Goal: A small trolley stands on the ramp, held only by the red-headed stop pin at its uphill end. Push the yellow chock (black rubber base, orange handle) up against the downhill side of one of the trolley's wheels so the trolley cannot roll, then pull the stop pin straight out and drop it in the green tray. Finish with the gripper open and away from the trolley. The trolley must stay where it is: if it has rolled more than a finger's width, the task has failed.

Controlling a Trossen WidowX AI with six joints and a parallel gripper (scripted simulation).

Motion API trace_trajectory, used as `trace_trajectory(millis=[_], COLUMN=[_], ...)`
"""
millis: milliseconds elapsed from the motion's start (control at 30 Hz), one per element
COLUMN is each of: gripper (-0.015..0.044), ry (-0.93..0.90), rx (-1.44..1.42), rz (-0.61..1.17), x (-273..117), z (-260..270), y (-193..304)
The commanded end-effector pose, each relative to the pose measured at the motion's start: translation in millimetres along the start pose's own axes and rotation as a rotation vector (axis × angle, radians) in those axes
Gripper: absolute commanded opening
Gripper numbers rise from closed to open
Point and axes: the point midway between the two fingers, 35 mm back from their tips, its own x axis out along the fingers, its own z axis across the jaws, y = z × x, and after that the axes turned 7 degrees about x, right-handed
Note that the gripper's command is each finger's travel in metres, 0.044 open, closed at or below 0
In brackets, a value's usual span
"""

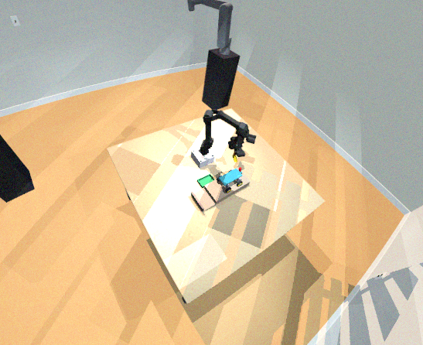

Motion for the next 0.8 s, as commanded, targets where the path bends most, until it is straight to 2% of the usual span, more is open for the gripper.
trace_trajectory(millis=[0,300,767], gripper=[0.0,0.0,0.0], ry=[-0.006,-0.006,-0.006], rx=[0.007,-0.015,-0.475], rz=[0.006,0.006,0.007], x=[-14.3,-19.0,-19.0], z=[1.6,2.1,2.2], y=[0.8,1.1,1.1])
